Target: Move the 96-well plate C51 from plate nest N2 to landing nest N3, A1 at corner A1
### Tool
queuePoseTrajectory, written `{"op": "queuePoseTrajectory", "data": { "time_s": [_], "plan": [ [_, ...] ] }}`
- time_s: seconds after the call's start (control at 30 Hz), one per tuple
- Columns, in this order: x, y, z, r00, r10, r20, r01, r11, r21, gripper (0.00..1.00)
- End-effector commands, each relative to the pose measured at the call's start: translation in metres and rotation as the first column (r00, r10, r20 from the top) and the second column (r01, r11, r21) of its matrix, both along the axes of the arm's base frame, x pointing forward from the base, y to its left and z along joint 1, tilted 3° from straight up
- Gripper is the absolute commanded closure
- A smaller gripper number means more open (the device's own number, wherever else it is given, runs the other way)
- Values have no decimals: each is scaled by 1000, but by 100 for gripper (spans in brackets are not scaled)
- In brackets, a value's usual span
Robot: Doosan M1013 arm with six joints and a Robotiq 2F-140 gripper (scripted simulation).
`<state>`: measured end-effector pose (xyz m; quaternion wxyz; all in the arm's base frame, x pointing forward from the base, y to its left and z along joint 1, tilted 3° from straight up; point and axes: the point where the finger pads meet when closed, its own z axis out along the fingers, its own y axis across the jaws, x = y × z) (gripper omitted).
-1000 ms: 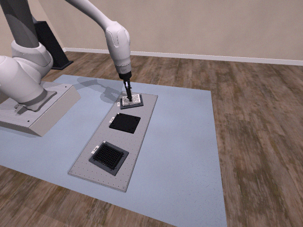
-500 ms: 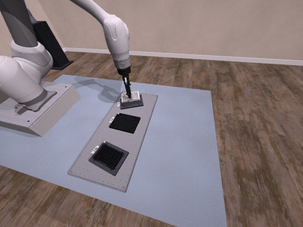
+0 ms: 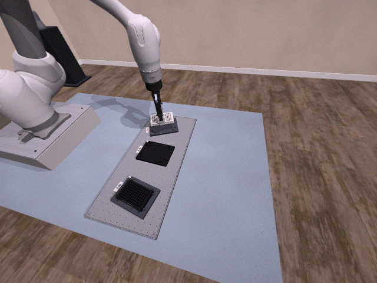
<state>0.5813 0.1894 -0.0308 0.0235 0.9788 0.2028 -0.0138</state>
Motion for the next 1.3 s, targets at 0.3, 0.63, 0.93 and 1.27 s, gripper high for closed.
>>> {"op": "queuePoseTrajectory", "data": {
  "time_s": [0.3, 0.63, 0.93, 1.27],
  "plan": [
    [0, 0, 0, 1000, 0, 0, 0, 1000, 0, 100],
    [0, 0, 0, 1000, 0, 0, 0, 1000, 0, 100],
    [0, 0, 0, 1000, 0, 0, 0, 1000, 0, 100],
    [0, 0, 0, 993, -119, 6, 119, 993, -2, 100]
  ]
}}
